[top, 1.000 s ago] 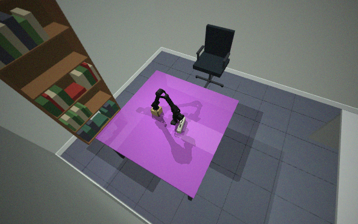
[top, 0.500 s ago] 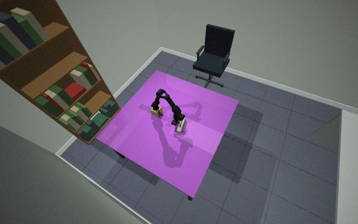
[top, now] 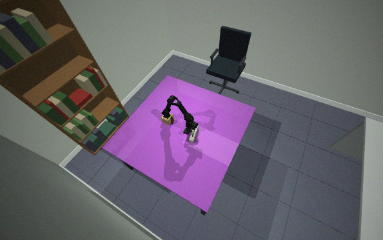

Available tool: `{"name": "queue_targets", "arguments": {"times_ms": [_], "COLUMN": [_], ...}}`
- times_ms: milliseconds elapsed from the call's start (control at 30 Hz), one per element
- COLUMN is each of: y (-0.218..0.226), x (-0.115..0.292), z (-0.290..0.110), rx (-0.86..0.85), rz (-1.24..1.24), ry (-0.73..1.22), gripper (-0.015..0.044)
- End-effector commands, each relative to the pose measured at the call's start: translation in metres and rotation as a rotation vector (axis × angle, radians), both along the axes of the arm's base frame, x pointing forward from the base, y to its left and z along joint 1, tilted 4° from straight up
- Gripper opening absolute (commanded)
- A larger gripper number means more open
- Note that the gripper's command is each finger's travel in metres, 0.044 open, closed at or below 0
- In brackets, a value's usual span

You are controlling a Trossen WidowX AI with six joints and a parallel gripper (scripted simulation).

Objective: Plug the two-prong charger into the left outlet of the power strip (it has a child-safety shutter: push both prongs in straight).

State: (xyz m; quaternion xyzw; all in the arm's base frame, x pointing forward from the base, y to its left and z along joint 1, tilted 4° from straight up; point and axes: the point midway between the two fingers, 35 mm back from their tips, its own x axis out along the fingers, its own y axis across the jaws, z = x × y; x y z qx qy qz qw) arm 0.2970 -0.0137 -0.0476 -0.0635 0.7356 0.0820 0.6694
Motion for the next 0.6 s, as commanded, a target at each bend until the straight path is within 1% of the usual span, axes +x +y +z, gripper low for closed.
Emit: {"name": "queue_targets", "arguments": {"times_ms": [0,567], "y": [0.0011,0.0019], "x": [0.0014,0.0054], "z": [0.0006,0.0009], "rx": [0.003,0.003], "rz": [-0.006,-0.006], "ry": [0.000,-0.001], "gripper": [0.0000,0.0000]}}
